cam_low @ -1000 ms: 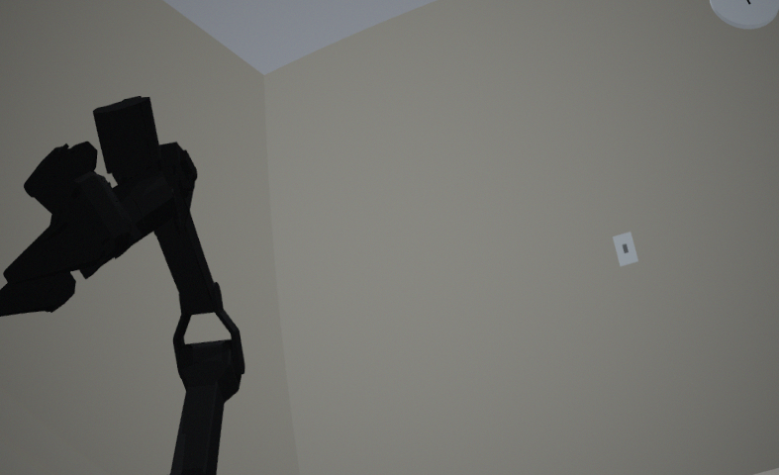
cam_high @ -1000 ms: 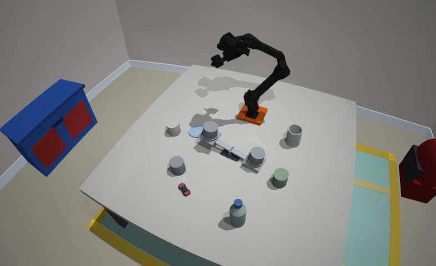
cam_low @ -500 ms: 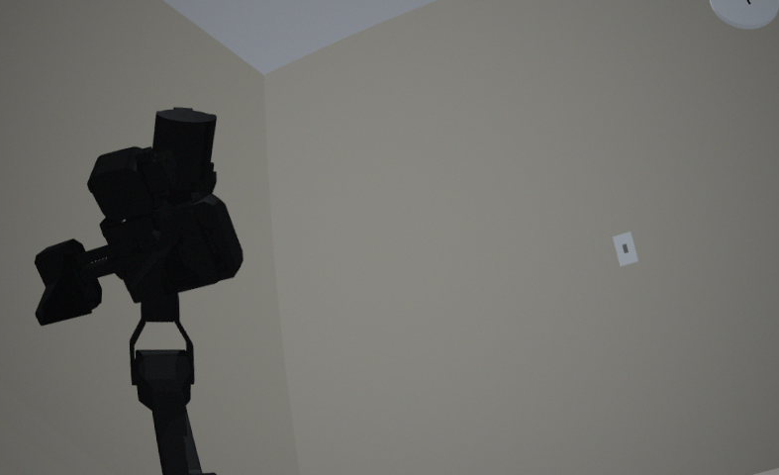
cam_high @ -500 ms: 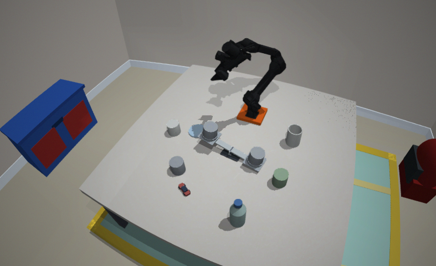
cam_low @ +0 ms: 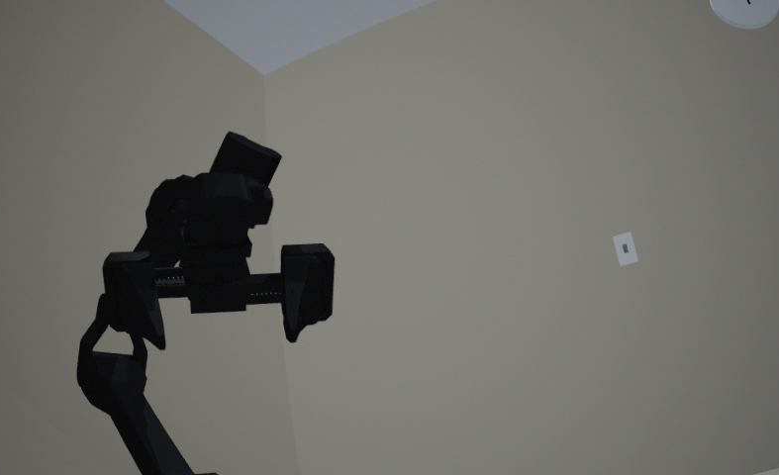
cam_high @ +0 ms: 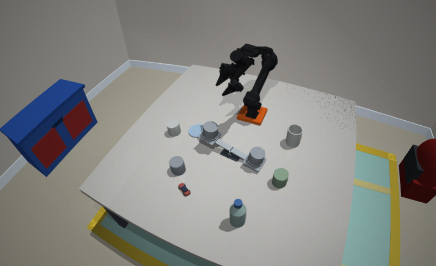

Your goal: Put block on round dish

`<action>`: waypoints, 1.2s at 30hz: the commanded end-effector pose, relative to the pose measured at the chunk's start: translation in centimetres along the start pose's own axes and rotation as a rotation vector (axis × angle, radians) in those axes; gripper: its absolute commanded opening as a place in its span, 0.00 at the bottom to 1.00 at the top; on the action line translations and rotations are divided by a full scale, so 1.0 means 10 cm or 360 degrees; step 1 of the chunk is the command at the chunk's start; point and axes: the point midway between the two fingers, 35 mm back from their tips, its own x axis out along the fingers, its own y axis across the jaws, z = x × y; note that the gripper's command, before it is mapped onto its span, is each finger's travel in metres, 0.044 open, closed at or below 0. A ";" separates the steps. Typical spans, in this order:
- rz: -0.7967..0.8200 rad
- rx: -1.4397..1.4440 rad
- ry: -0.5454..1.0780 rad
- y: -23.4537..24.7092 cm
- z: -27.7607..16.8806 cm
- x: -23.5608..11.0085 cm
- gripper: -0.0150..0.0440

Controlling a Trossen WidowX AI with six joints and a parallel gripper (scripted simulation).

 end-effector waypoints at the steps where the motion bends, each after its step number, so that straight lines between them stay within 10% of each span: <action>1: 0.0149 -0.0141 0.0014 0.21 -0.10 -0.01 1.00; 18: 0.0740 -0.0727 0.0080 0.96 -0.64 -0.19 1.00; 36: 0.0799 -0.1362 0.0213 1.36 -0.67 -0.15 1.00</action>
